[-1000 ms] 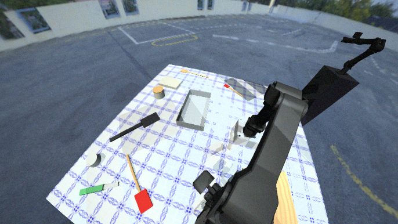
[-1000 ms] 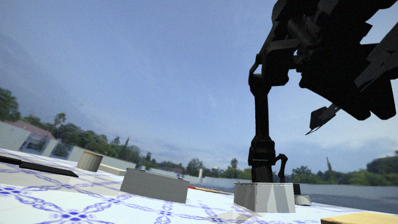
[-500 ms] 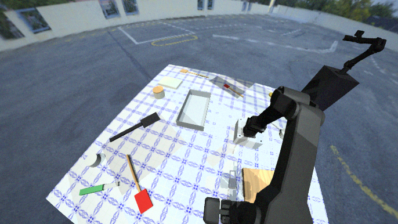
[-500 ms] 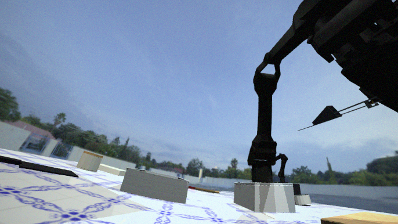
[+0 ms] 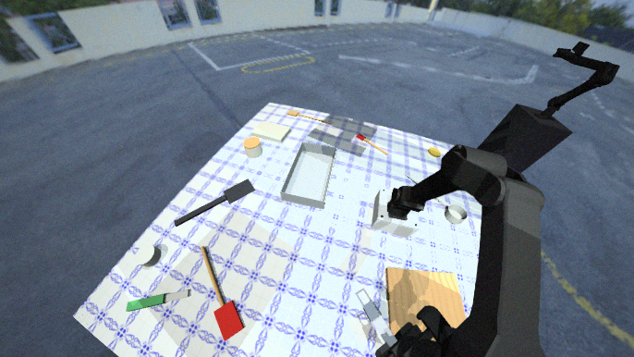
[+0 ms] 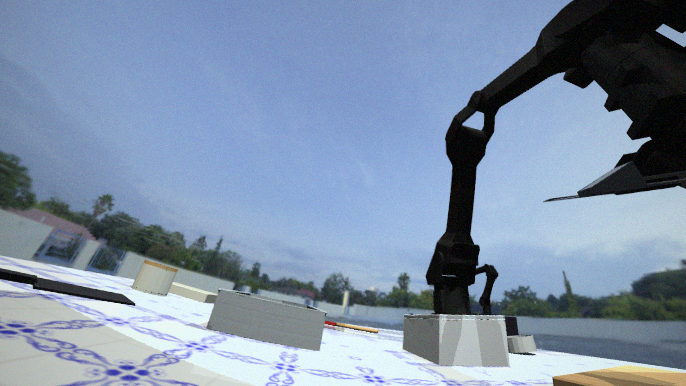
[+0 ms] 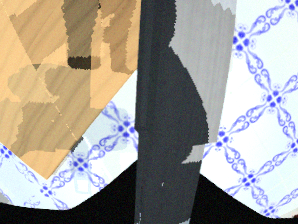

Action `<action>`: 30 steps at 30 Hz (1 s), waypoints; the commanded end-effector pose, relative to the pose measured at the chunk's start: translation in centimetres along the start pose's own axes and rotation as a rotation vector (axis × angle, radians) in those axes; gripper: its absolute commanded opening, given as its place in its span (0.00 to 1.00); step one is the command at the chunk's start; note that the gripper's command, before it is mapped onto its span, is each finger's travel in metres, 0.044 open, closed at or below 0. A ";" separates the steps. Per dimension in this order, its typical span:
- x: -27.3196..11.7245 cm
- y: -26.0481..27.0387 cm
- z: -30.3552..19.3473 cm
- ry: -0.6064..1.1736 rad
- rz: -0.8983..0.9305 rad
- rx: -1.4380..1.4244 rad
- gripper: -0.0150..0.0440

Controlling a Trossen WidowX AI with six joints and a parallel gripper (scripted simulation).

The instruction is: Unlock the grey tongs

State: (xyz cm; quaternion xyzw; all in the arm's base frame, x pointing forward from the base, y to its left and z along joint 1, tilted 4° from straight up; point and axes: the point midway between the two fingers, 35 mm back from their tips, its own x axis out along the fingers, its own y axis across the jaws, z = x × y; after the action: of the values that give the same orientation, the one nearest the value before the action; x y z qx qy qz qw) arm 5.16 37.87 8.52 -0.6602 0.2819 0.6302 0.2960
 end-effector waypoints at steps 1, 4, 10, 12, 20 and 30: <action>-0.2 0.7 1.1 -0.007 -0.002 -0.149 0.00; -0.2 1.4 1.9 -0.009 -0.001 -0.281 0.00; -0.2 2.8 3.5 -0.010 -0.002 -0.543 0.00; -0.2 3.3 4.0 -0.010 -0.001 -0.630 0.00; -0.1 5.4 6.0 -0.013 0.000 -0.980 0.00; -0.1 8.3 8.3 -0.017 0.001 -1.417 0.00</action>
State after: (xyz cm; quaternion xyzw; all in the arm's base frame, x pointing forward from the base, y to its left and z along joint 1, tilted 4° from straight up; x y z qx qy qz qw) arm -5.61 38.50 7.92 -0.7002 -0.1606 0.6751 -0.1680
